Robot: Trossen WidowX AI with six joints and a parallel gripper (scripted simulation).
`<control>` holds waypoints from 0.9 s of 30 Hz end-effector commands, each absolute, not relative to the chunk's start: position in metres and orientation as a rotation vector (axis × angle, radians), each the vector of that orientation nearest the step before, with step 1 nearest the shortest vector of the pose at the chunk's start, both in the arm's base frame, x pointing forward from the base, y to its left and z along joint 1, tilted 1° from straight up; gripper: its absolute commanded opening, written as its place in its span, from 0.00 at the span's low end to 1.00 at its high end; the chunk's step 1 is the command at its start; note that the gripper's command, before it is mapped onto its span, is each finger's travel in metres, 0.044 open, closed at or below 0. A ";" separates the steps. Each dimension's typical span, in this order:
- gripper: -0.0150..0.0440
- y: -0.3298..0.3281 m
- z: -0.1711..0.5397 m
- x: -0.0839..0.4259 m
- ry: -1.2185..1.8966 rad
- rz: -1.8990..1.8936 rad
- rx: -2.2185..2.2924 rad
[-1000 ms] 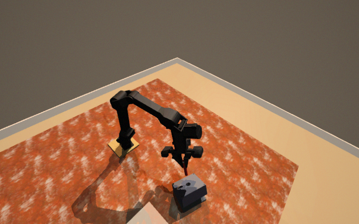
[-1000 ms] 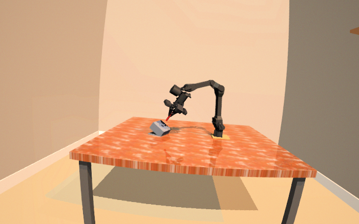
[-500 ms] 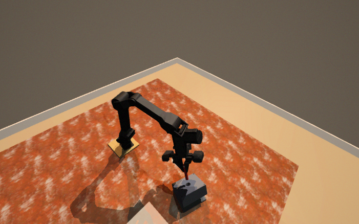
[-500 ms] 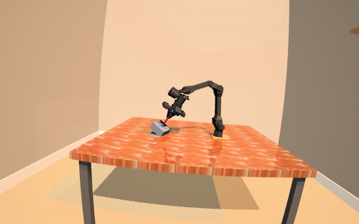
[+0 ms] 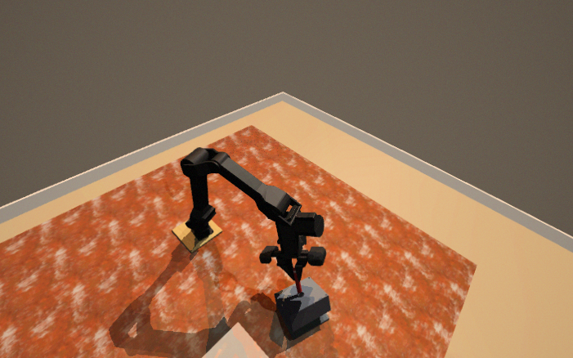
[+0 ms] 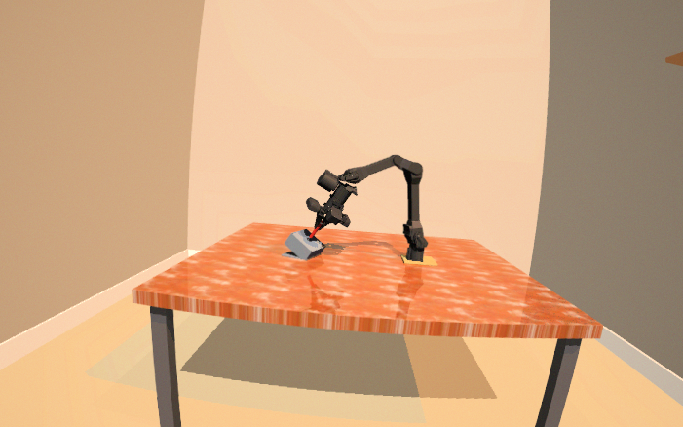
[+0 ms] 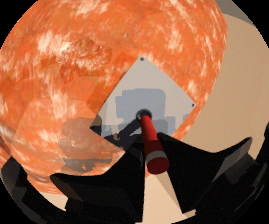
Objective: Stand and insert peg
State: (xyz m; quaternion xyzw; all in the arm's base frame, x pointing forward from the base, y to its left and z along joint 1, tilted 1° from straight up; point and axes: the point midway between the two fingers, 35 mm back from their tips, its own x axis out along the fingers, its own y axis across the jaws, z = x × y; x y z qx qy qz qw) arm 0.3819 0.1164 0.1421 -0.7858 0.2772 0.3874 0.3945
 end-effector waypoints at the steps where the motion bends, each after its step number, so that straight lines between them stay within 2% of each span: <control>1: 0.25 0.117 0.137 0.385 0.698 0.987 -1.994; 27: 0.25 0.116 0.135 0.386 0.703 0.982 -1.993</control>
